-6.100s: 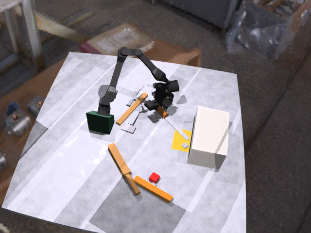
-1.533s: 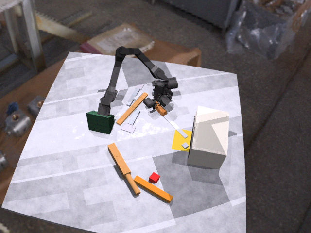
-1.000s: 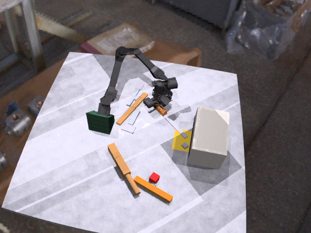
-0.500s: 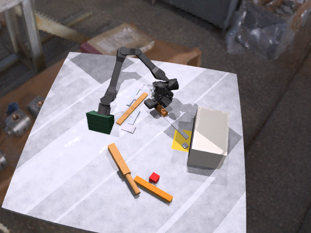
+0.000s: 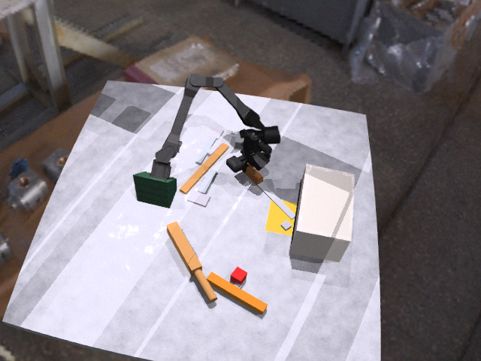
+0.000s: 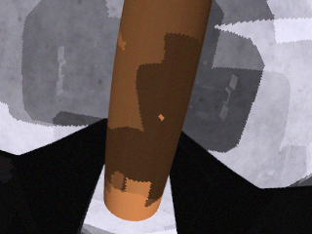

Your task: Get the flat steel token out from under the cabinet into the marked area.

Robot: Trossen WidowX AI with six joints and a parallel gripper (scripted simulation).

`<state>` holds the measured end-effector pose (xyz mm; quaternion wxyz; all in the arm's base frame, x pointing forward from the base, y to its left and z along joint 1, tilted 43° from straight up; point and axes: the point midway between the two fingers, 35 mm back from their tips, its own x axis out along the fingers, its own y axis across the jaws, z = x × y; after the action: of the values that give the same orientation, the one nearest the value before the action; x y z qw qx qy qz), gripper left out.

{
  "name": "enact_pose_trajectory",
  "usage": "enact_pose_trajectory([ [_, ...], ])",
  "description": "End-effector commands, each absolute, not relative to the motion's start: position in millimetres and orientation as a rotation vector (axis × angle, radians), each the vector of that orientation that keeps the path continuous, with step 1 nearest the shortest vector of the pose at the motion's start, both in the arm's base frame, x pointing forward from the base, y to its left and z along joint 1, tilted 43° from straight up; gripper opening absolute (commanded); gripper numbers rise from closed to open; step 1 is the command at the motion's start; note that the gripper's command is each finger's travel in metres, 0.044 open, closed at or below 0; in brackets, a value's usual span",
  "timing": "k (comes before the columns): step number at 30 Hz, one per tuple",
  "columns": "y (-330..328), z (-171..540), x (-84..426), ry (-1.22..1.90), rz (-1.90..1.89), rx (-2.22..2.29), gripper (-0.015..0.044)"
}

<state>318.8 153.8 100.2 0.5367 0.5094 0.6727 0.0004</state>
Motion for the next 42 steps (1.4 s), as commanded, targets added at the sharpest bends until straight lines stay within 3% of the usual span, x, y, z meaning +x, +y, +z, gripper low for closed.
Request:
enact_pose_trajectory([
  [1,149.4,97.2,326.0,1.596,0.004,1.211,0.0000],
  [42,117.6,73.0,368.7,1.594,0.003,1.208,0.0000],
])
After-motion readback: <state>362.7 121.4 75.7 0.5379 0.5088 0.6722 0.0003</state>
